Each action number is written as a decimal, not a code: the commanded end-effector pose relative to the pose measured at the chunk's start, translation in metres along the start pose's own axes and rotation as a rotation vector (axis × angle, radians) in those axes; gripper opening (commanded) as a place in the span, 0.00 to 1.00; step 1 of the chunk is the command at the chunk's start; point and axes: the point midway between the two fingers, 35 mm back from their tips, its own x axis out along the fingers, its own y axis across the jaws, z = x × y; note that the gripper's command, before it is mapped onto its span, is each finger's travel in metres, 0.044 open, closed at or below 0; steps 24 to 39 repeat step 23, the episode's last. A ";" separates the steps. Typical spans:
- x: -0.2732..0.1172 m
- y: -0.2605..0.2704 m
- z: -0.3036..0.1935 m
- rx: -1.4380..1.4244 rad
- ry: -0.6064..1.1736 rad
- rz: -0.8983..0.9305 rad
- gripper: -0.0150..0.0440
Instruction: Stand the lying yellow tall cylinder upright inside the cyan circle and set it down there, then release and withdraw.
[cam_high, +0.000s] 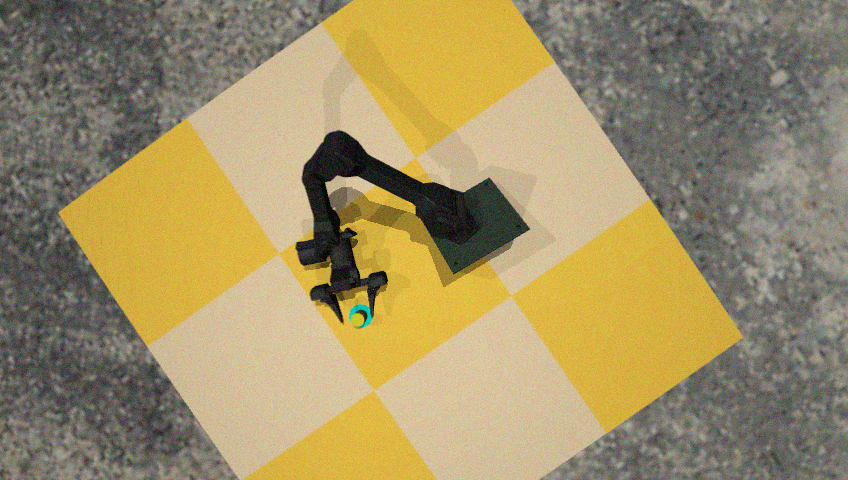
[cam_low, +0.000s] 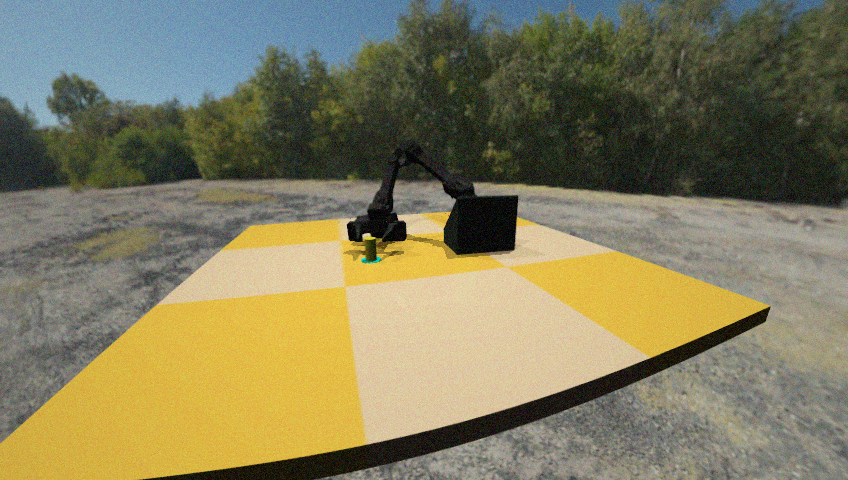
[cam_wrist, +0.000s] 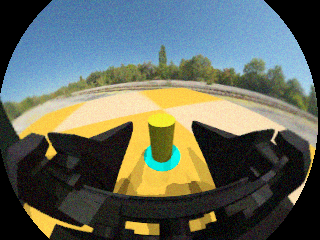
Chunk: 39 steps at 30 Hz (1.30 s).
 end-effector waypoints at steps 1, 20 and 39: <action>0.000 -0.001 0.000 -0.006 -0.001 -0.001 0.93; -0.005 0.002 0.086 -0.003 0.008 0.004 0.93; 0.008 0.005 0.084 0.080 0.118 0.074 0.93</action>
